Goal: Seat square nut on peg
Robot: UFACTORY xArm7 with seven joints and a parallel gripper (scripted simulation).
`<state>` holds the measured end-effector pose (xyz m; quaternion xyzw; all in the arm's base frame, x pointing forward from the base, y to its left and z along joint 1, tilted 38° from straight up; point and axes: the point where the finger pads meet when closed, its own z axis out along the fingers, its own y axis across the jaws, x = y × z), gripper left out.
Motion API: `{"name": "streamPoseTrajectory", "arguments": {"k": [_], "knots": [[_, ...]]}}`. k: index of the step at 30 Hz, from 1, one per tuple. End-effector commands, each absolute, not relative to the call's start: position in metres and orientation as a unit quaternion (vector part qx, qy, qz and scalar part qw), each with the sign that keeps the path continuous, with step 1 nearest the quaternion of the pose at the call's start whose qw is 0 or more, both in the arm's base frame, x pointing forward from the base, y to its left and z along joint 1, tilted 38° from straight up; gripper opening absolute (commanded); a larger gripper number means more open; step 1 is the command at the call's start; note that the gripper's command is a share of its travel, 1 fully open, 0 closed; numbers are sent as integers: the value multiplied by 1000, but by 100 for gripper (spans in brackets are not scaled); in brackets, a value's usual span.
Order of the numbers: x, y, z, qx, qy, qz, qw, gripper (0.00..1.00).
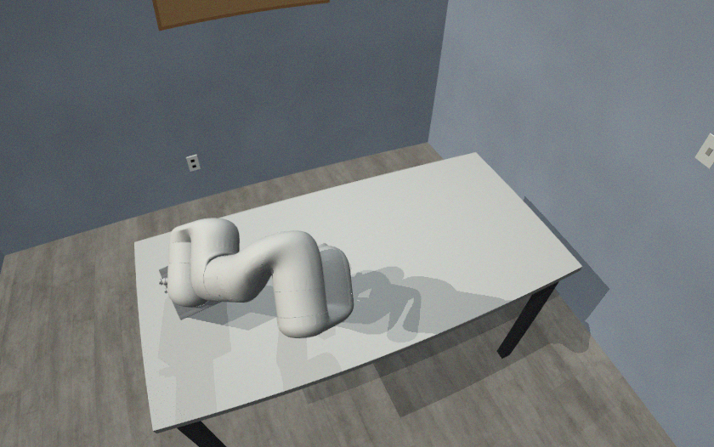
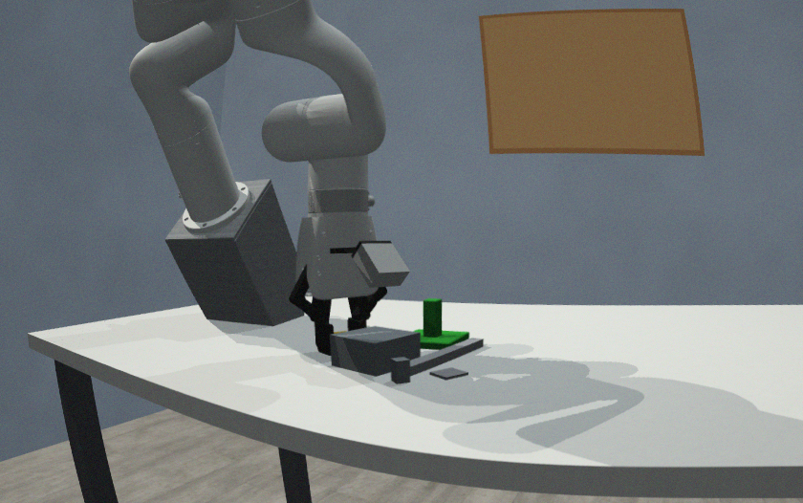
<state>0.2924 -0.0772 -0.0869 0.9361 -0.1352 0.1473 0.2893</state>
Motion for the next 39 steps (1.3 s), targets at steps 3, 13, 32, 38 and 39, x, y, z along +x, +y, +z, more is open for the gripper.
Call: {"name": "streamPoseTrajectory", "arguments": {"k": [3, 13, 32, 38, 39], "knots": [[293, -76, -87, 936, -135, 148, 289, 0], [293, -74, -83, 936, -135, 149, 289, 0], [285, -53, -56, 936, -135, 149, 289, 0], [283, -50, -52, 936, -135, 148, 289, 0], [283, -50, -51, 936, -135, 148, 289, 0]]}}
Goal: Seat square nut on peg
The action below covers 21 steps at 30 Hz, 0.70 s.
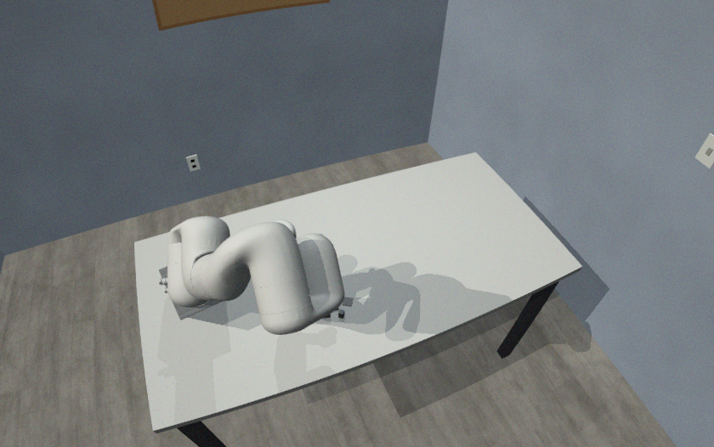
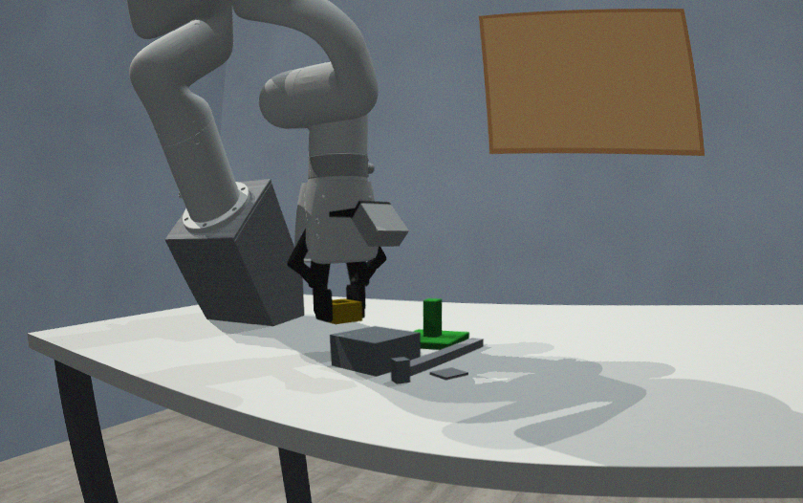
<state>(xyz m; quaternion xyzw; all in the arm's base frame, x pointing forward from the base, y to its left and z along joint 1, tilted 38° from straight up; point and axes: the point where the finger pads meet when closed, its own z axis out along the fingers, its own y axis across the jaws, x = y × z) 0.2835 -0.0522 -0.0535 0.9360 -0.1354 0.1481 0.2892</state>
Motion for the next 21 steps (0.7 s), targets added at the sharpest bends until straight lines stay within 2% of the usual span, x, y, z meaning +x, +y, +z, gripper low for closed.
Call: {"name": "streamPoseTrajectory", "arguments": {"k": [1, 21], "knots": [[283, -49, -50, 936, -135, 148, 288, 0], [278, -35, -32, 937, -132, 148, 289, 0]]}}
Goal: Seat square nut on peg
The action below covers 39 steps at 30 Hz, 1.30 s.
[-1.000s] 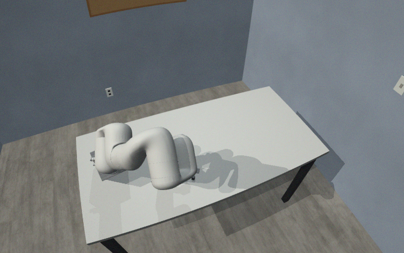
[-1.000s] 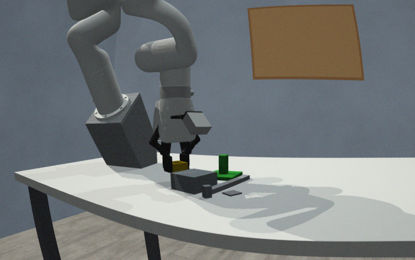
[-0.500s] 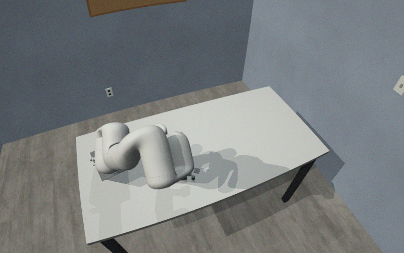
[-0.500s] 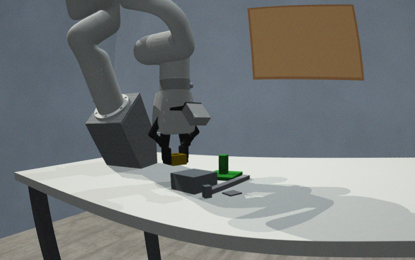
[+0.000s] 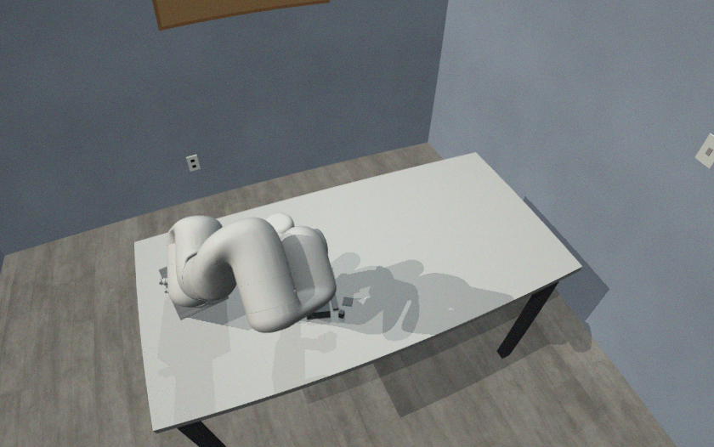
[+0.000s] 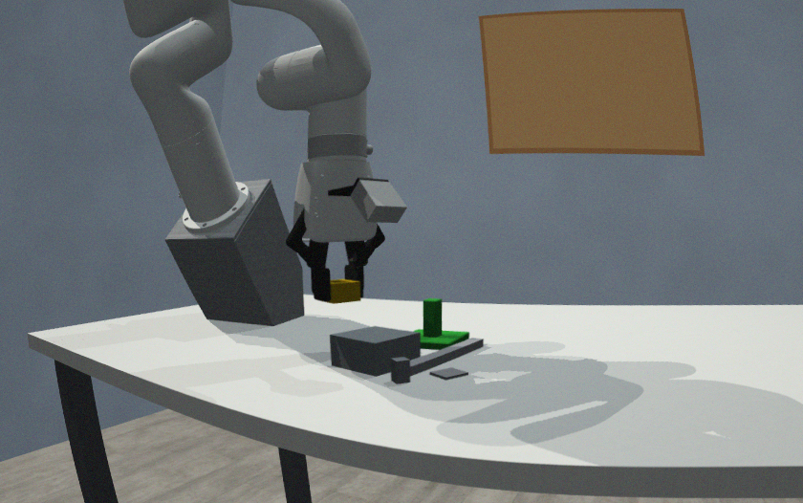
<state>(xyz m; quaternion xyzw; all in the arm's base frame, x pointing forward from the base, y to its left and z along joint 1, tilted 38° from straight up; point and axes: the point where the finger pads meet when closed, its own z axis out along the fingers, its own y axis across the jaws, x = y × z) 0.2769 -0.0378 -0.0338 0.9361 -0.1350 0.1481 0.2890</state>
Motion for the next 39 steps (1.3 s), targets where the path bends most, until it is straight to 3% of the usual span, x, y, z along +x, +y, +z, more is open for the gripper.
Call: {"name": "streamPoseTrajectory", "arguments": {"k": [1, 10, 16, 39], "knots": [[280, -33, -33, 937, -127, 146, 290, 0], [337, 38, -72, 945, 35, 98, 311, 0], [346, 60, -85, 943, 75, 81, 314, 0], [349, 59, -91, 943, 77, 80, 314, 0]]}}
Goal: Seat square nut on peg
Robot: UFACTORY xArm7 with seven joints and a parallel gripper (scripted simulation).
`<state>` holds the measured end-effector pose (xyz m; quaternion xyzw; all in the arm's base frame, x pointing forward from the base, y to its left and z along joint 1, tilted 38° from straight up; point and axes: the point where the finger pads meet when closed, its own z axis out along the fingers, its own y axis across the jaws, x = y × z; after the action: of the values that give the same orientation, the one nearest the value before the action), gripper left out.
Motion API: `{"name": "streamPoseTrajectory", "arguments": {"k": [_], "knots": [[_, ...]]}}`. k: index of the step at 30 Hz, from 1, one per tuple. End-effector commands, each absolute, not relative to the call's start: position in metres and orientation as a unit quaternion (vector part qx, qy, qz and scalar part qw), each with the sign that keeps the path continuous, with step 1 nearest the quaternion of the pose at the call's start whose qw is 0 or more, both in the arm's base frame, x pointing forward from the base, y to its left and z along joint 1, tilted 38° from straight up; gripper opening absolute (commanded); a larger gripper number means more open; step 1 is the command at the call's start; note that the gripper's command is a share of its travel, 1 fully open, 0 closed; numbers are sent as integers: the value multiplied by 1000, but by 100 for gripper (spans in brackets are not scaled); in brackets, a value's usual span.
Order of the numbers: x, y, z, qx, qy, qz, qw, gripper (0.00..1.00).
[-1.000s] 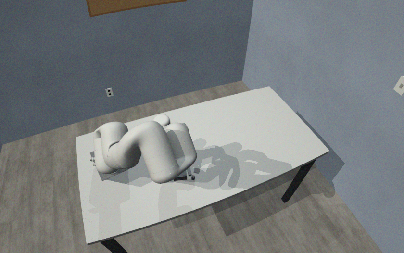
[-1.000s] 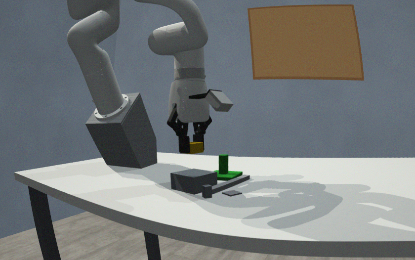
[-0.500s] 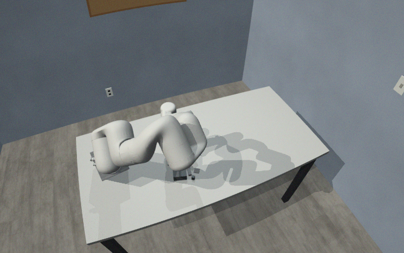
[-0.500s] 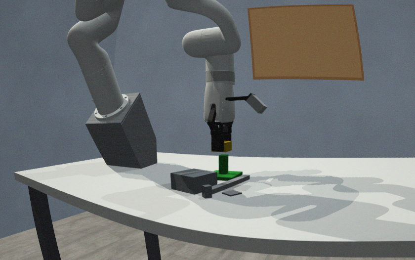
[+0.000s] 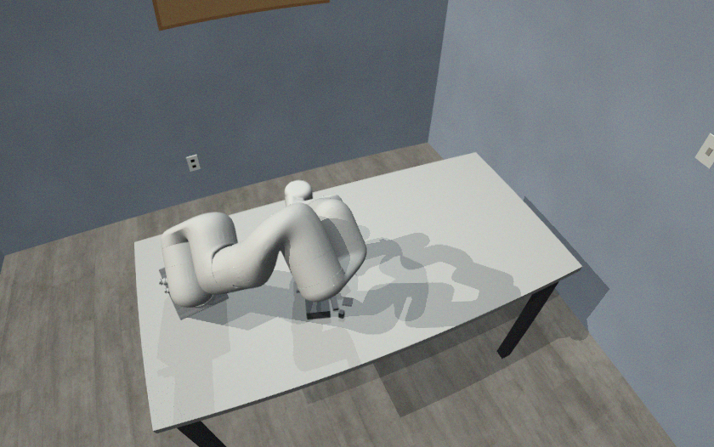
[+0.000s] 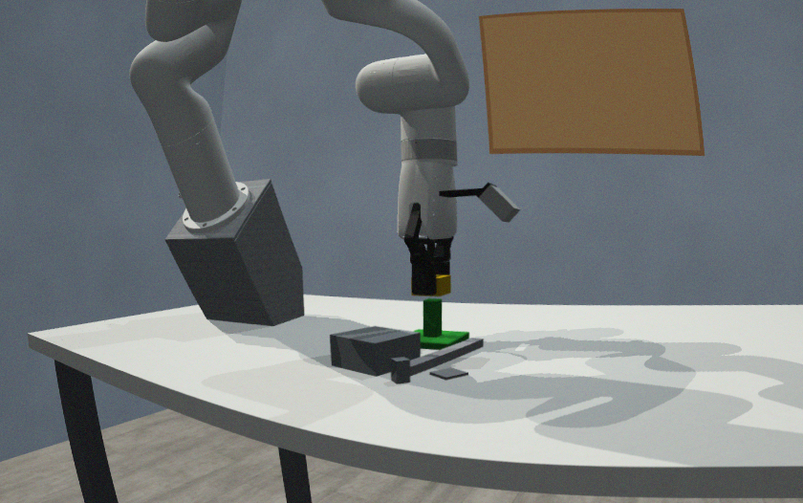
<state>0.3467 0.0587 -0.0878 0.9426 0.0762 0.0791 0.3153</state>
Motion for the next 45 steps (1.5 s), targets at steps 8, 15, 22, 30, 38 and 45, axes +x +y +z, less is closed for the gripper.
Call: {"name": "streamPoseTrajectory", "arguments": {"k": [8, 15, 22, 30, 38, 45], "knots": [[349, 58, -92, 943, 77, 80, 314, 0], [349, 58, -92, 943, 77, 80, 314, 0], [351, 55, -97, 943, 77, 80, 314, 0], [351, 54, -98, 943, 77, 80, 314, 0], [351, 54, -98, 943, 77, 80, 314, 0], [352, 52, -101, 943, 77, 80, 314, 0]]}}
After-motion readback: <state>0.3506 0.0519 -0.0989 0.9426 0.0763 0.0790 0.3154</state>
